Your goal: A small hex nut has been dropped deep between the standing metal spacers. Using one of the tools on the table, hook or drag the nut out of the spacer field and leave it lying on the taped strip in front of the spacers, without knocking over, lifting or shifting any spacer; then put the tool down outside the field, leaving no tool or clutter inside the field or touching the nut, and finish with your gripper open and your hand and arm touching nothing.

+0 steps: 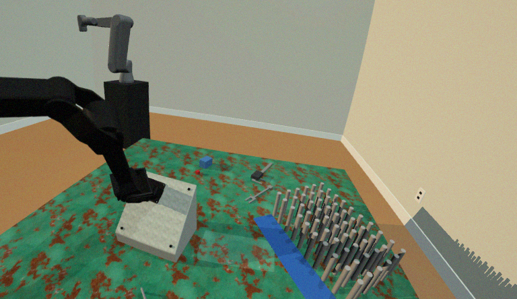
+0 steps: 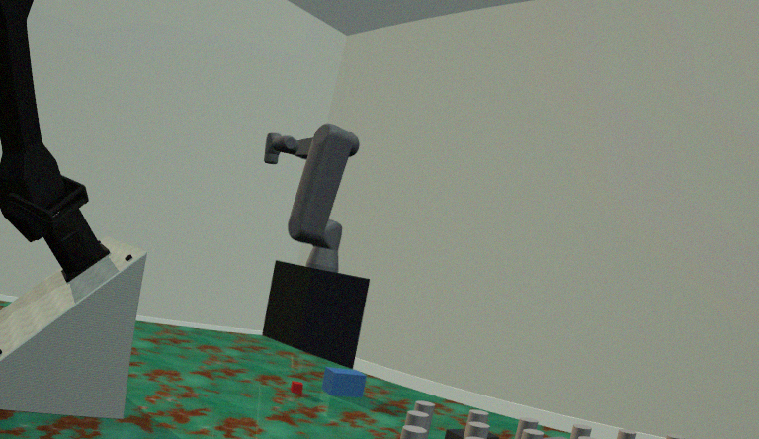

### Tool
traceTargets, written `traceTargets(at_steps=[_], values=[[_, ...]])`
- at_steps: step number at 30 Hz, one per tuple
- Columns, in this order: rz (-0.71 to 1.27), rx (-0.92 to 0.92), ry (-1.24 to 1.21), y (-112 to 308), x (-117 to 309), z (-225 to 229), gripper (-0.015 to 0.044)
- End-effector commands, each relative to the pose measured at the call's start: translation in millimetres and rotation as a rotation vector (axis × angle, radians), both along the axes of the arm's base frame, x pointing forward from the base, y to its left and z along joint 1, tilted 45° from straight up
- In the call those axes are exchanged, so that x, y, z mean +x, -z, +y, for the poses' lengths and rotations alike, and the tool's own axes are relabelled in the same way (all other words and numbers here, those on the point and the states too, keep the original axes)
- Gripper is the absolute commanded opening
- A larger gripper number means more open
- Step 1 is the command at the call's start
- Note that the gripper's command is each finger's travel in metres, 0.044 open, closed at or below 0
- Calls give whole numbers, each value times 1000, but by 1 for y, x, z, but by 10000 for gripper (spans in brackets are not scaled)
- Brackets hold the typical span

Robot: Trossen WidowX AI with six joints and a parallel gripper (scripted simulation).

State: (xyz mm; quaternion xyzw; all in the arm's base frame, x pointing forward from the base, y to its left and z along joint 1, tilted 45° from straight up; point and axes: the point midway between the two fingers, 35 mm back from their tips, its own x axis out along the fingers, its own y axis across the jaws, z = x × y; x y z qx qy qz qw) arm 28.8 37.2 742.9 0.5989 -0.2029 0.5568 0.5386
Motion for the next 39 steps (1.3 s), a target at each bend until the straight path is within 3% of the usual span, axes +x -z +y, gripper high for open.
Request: traceTargets(at_steps=[1, 10, 21, 29, 39], values=[[-1, 2, -3, 0, -1, 0, 426], [-65, 159, -280, 1, -41, -50, 440], [-154, 459, -771, 24, -68, -171, 440], [-202, 693, -1100, 61, -40, -258, 440], [-246, 1015, -1493, 129, 42, -345, 440]])
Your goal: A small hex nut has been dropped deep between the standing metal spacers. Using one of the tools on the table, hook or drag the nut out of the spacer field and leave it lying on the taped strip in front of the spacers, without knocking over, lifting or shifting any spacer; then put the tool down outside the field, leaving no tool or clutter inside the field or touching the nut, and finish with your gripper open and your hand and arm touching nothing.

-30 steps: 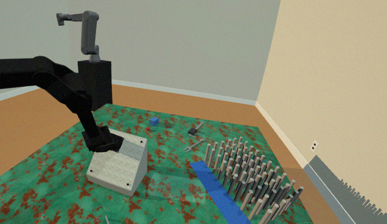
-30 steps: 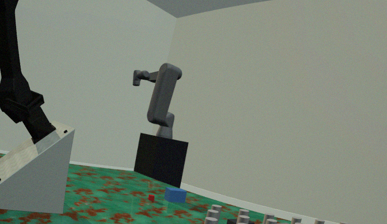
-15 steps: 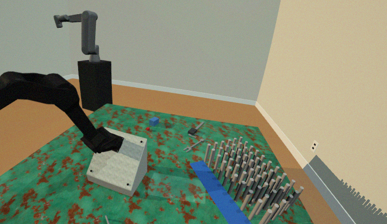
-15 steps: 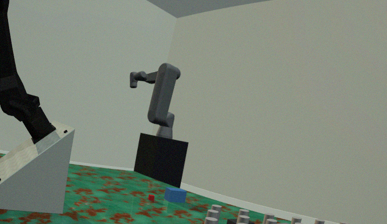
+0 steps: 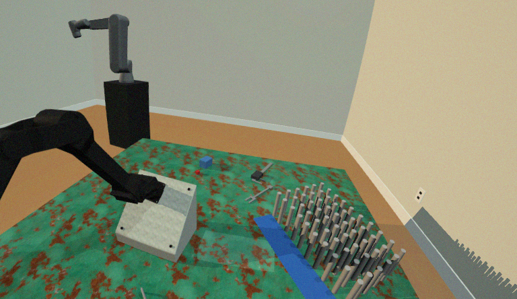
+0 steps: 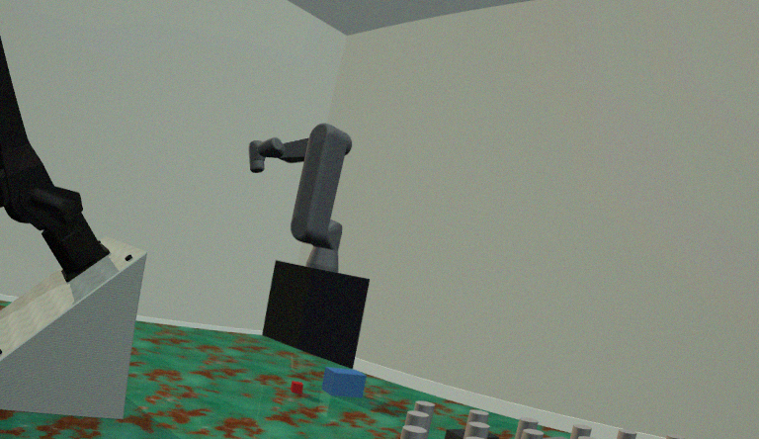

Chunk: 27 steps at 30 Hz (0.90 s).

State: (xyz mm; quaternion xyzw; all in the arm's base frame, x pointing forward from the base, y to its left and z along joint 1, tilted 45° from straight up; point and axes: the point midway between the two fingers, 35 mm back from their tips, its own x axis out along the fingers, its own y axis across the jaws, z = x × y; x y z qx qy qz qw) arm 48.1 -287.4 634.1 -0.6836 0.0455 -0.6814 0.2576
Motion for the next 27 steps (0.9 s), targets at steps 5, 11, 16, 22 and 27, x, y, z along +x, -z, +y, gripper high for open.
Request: traceTargets(at_steps=[5, 11, 16, 22, 27], values=[[-1, 208, -298, 58, 75, -39, 440], [5, 371, -530, 106, 143, -46, 440], [7, 525, -696, 157, 201, -43, 440], [24, 663, -828, 201, 248, -31, 440], [71, 870, -996, 264, 306, -2, 440]])
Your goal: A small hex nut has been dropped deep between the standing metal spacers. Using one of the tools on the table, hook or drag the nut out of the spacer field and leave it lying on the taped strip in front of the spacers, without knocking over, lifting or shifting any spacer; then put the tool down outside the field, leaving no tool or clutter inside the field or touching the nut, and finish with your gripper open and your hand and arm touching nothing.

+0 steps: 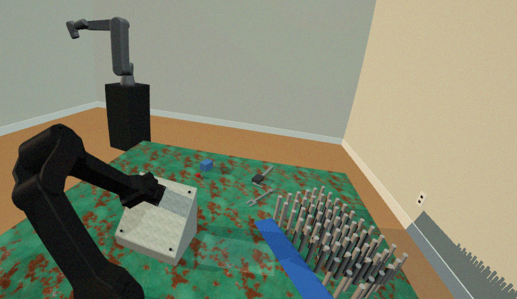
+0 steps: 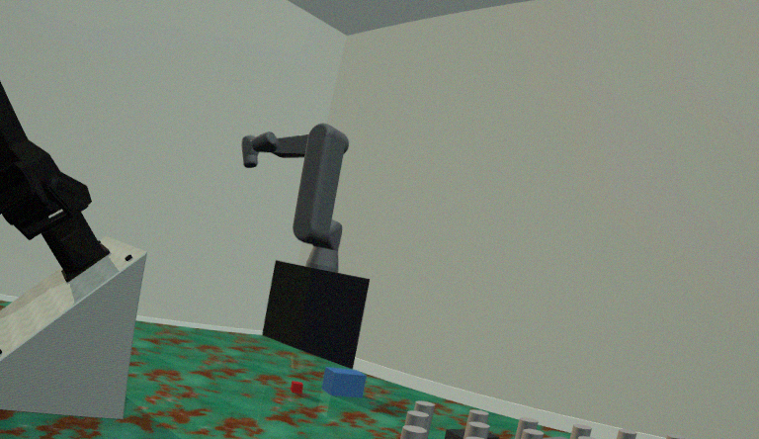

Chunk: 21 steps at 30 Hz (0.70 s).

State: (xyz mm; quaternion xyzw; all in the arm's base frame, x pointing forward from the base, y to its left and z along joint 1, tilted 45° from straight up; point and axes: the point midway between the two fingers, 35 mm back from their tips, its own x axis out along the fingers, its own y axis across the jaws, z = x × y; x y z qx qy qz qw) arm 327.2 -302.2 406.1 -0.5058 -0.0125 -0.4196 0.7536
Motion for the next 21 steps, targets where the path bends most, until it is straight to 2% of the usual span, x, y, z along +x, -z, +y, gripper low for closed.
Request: traceTargets(at_steps=[1, 11, 16, 21], values=[[61, 129, -117, 49, 38, 21, 440], [262, 482, -429, 180, 111, 126, 440], [393, 648, -548, 245, 123, 190, 440], [544, 802, -638, 306, 116, 254, 440]])
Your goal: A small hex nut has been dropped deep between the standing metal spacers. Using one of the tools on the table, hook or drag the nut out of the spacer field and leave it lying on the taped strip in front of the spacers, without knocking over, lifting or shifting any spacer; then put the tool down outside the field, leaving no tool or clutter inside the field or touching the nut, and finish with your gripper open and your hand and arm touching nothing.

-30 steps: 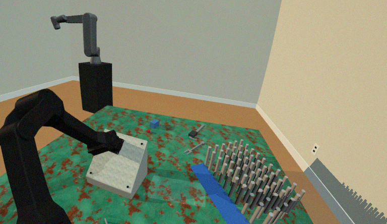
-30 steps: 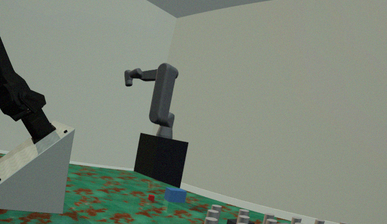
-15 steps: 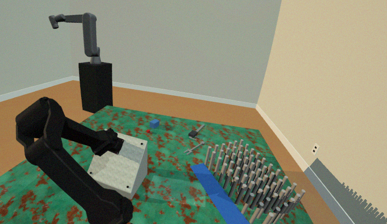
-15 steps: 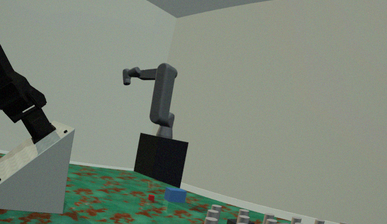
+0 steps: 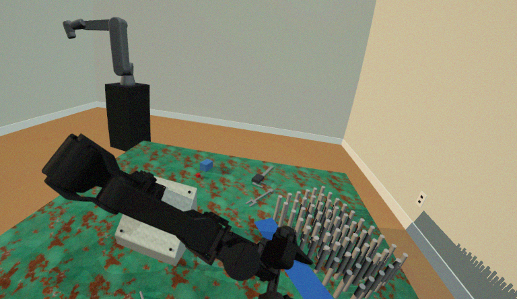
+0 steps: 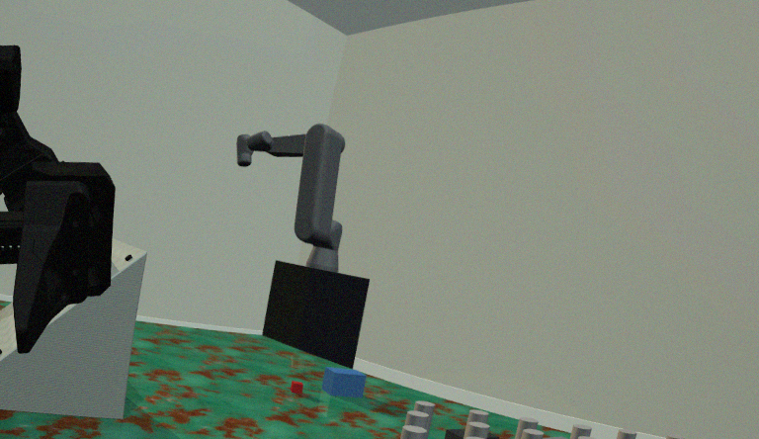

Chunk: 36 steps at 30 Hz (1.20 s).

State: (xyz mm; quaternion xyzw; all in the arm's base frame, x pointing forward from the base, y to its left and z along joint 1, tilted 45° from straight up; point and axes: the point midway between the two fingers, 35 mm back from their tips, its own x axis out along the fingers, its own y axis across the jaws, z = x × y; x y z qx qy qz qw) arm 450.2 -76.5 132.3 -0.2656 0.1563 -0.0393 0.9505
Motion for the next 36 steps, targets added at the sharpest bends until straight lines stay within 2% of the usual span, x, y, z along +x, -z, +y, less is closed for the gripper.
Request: traceTargets(at_steps=[1, 7, 36], values=[[116, 85, -72, 43, -11, 41, 440], [302, 191, -168, 102, -41, 104, 440], [308, 194, -170, 104, -42, 106, 440]])
